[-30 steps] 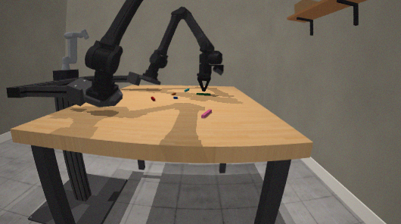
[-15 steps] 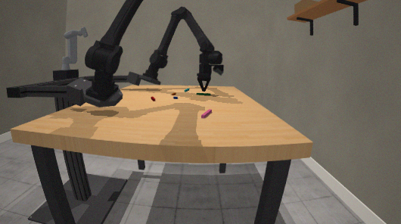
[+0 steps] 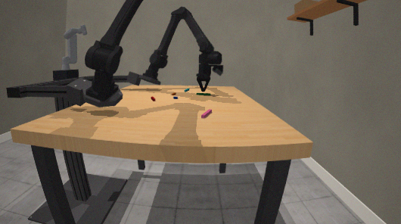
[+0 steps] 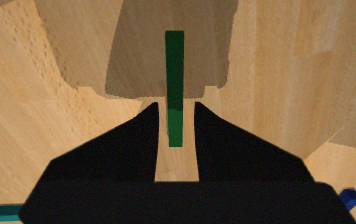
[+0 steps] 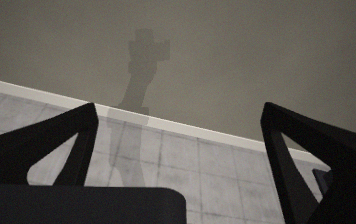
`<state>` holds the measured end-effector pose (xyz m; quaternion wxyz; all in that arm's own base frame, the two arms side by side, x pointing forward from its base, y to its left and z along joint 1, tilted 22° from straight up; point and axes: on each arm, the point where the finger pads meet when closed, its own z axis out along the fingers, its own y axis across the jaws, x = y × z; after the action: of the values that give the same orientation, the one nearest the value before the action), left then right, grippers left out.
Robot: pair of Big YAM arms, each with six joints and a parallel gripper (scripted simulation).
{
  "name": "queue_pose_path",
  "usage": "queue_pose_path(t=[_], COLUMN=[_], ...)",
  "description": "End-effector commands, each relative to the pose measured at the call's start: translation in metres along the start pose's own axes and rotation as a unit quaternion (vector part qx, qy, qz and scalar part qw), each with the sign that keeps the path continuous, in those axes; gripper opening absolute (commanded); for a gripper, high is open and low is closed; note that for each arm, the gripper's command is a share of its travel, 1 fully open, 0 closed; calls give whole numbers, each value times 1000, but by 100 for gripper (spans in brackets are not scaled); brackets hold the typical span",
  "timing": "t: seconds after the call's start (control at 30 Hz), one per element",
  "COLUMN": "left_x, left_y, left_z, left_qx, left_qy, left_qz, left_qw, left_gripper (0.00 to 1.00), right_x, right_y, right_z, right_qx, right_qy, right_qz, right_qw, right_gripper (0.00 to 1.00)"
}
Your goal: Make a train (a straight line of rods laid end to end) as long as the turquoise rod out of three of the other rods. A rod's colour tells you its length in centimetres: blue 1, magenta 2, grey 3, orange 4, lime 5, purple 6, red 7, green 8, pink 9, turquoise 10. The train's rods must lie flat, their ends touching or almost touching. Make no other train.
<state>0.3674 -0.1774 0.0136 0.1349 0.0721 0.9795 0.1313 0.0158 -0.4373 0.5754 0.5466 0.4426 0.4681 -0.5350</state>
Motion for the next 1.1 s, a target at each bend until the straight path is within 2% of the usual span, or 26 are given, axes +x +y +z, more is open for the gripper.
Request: queue_pose_path(t=[0.0,1.07], left_x=[0,2], left_y=[4,4], left_z=[-1,-4], left_qx=[3,4], left_qy=[-6,-7], left_qz=[-9,-9], left_qw=[1000,1000], left_gripper=[23,23], right_x=[-46,-46], right_y=[-10,-10], right_z=[3,3], right_qx=[12,12], right_qy=[-44,-44], right_qz=[6,6], right_qw=[999,999], right_gripper=[100,100])
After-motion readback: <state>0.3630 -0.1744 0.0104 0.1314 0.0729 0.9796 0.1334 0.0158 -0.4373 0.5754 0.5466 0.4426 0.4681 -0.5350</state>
